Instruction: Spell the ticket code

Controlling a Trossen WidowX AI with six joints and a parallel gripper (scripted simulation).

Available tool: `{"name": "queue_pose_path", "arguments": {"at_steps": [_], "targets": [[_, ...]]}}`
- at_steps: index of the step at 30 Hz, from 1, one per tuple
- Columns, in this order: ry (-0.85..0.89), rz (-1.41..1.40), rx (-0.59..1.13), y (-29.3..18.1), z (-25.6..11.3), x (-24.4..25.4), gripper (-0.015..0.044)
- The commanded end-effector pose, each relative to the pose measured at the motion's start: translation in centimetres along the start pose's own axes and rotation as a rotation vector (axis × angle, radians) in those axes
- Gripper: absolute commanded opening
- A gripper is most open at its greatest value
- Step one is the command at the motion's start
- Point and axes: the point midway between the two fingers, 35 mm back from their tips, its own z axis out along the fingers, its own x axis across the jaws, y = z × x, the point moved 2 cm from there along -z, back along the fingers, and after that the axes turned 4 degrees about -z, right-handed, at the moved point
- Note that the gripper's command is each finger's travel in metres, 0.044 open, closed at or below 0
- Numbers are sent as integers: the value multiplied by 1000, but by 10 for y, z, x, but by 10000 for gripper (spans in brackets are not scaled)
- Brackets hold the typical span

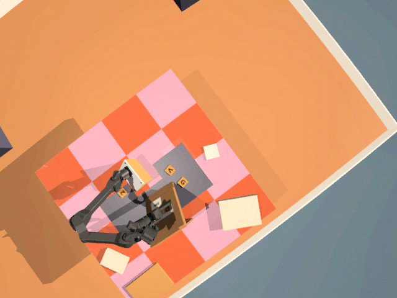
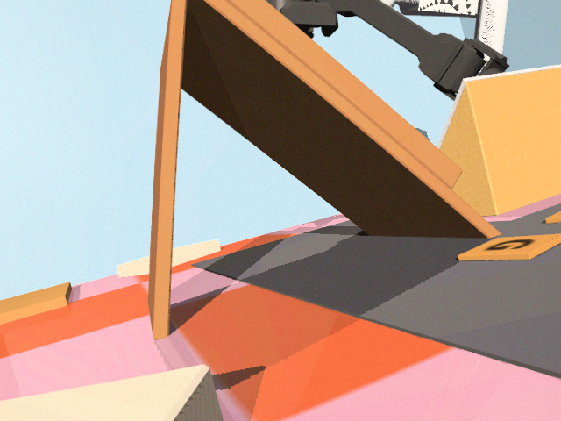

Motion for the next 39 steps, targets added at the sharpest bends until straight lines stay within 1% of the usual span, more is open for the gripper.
{"name": "queue_pose_path", "arguments": {"at_steps": [1,39], "targets": [[-1,-1,0,1,2,0,0],[-1,-1,-1,13,17,-3,0]]}}
